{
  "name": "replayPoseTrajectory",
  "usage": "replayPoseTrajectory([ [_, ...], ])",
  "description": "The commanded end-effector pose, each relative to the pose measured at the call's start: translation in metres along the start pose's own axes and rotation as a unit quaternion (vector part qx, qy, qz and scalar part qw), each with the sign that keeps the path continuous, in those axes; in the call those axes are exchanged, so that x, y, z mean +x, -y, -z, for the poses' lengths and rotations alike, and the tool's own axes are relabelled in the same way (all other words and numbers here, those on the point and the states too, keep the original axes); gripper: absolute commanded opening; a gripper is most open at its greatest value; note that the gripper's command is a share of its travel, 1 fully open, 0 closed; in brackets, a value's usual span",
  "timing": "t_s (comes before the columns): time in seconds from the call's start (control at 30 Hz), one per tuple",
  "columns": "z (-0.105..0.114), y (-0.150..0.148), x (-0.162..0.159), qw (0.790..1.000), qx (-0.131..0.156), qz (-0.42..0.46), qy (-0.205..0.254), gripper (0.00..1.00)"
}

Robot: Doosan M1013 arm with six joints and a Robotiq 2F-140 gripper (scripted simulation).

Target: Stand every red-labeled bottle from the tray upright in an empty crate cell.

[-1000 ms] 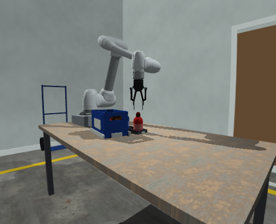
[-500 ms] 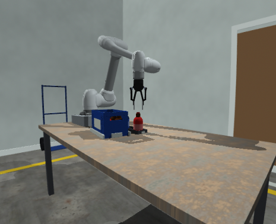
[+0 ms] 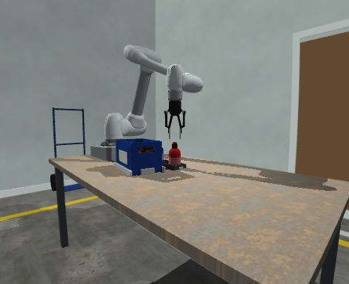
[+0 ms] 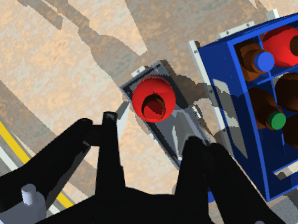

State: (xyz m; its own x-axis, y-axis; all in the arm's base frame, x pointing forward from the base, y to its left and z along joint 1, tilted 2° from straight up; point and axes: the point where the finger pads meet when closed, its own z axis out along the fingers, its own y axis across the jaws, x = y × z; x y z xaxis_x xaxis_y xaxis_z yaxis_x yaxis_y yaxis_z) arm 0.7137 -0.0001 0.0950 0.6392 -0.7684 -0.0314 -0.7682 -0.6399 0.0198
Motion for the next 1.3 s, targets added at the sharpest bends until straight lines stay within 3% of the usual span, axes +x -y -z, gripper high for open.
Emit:
replayPoseTrajectory([
  [0.0,0.000,0.000,0.000,1.000,0.000,0.000,0.000,0.38],
  [0.63,-0.002,0.000,0.000,1.000,0.000,0.000,0.000,0.38],
  [1.27,-0.018,0.000,0.000,1.000,0.000,0.000,0.000,0.38],
])
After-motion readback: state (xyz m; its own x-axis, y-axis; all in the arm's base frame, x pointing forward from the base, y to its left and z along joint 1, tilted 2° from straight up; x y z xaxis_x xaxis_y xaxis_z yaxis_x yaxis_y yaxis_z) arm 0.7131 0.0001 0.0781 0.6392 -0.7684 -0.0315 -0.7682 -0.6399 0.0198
